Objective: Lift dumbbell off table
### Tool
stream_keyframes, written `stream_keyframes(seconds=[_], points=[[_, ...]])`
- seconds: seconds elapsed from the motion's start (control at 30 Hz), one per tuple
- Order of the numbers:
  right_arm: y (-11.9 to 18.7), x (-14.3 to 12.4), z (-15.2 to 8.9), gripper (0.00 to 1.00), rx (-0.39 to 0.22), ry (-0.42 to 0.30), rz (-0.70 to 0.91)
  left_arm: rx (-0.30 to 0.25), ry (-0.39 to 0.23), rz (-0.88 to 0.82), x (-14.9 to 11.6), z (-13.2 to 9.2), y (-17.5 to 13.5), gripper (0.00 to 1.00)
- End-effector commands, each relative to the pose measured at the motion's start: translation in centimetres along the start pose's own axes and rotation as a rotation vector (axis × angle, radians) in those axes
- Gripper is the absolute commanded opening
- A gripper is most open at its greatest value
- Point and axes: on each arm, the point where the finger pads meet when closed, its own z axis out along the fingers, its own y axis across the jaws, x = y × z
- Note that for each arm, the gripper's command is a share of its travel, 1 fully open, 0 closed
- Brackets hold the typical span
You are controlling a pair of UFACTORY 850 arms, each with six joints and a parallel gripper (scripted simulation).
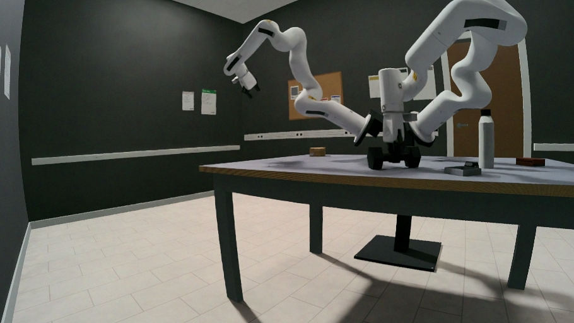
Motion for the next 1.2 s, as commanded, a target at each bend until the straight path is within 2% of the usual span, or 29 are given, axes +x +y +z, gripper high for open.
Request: stream_keyframes(seconds=[0.0, 0.23, 0.73, 1.17], points=[[0.0, 0.0, -0.1, 1.00, 0.001, 0.001, 0.000, -0.001, -0.001, 0.000, -0.1, -0.4, 0.0, 0.00], [0.0, 0.0, -0.1, 1.00, 0.001, 0.001, 0.000, -0.001, -0.001, -0.001, -0.1, -1.1, 0.1, 0.00], [0.0, 0.0, -0.1, 1.00, 0.001, 0.001, 0.000, -0.001, -0.001, -0.001, -0.1, -4.5, 0.0, 0.00], [0.0, 0.0, -0.1, 1.00, 0.001, 0.001, 0.000, 0.000, -0.001, -0.001, 0.0, -8.5, 0.0, 0.00]])
